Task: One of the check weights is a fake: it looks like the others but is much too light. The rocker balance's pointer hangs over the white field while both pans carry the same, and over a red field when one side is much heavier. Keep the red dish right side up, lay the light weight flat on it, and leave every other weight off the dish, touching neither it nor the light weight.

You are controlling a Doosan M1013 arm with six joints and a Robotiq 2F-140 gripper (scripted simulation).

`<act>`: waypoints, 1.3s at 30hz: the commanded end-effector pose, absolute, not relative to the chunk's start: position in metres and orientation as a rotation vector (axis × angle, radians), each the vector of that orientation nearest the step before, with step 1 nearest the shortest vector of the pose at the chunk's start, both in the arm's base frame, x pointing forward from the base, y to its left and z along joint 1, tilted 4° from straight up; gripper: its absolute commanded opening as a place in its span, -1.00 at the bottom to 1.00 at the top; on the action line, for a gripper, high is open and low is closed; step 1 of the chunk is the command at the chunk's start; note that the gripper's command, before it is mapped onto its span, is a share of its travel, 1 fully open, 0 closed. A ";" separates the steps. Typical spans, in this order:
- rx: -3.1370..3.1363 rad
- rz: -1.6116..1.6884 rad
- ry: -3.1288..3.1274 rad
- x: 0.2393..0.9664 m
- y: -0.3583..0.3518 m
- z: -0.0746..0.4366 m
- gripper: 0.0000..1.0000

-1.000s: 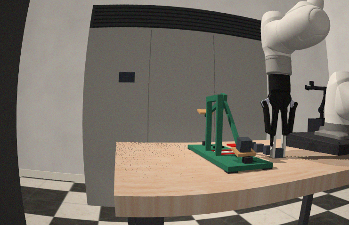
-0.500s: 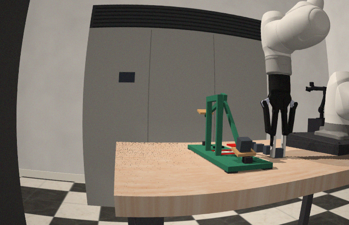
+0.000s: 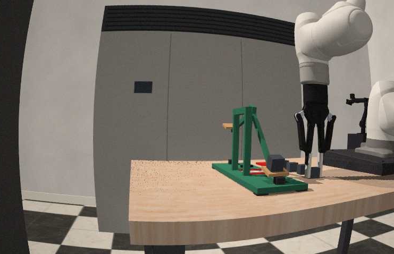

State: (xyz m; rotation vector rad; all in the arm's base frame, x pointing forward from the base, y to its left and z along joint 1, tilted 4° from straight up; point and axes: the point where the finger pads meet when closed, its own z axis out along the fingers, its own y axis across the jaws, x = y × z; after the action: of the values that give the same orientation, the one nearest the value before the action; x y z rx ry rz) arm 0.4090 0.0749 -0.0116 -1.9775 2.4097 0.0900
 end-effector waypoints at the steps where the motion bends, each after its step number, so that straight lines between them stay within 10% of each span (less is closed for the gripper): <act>1: -1.982 0.097 2.405 0.407 0.078 -0.009 -0.51; 39: -1.982 0.097 2.405 0.408 0.074 0.057 -0.51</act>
State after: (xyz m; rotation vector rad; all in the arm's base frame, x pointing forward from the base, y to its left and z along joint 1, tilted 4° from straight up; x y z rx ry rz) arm 0.4061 0.0774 0.0547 -1.9874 2.3989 0.1037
